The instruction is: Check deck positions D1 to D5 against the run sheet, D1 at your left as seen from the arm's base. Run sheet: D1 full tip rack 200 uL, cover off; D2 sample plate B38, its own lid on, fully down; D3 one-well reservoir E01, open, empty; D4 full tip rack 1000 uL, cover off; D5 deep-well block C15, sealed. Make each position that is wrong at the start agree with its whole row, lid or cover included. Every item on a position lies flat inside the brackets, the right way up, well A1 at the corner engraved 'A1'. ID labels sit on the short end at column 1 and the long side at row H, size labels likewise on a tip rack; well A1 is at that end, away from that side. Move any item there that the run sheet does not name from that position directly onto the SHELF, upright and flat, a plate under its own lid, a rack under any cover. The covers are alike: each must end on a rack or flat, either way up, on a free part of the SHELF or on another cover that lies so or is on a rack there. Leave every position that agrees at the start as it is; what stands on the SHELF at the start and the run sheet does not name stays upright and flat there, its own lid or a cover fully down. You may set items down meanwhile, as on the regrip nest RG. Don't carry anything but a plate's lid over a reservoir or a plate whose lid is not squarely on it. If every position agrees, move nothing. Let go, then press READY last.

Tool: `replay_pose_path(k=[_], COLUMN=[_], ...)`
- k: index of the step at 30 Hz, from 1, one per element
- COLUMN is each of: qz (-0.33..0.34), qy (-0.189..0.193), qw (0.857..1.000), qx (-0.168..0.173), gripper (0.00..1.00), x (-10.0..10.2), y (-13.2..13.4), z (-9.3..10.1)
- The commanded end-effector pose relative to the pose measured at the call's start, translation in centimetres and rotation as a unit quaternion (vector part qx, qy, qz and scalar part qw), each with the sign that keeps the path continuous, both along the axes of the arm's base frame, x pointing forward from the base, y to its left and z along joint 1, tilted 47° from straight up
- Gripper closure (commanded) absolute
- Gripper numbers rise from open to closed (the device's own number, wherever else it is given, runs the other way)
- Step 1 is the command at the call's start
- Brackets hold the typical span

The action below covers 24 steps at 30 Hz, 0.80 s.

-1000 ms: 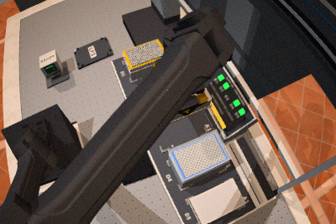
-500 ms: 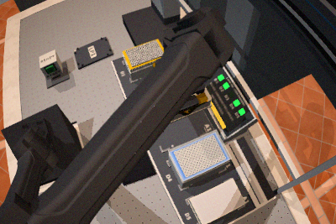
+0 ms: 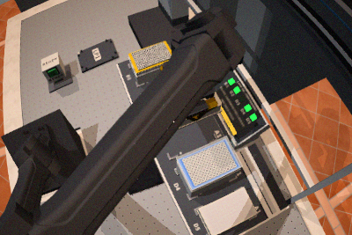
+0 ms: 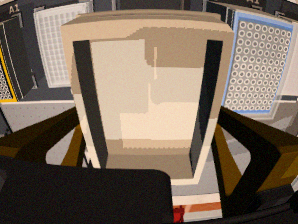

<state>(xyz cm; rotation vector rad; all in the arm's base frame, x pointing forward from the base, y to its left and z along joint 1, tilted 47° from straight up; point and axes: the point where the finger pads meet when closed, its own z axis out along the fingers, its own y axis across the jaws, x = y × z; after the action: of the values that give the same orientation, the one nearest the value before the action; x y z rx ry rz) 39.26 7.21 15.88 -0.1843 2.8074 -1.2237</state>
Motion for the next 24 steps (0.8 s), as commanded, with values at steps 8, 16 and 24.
replay_pose_path(k=[8, 16, 24], qz=[0.006, 0.006, 0.001], qy=[-0.016, -0.016, -0.008], qw=[1.000, 1.000, 1.000], qx=[0.008, 0.008, 0.004], gripper=[1.00, 1.00, 1.00], x=[0.8, 0.8, 0.6], y=[0.8, 0.8, -0.8], z=[1.0, 1.0, -0.2])
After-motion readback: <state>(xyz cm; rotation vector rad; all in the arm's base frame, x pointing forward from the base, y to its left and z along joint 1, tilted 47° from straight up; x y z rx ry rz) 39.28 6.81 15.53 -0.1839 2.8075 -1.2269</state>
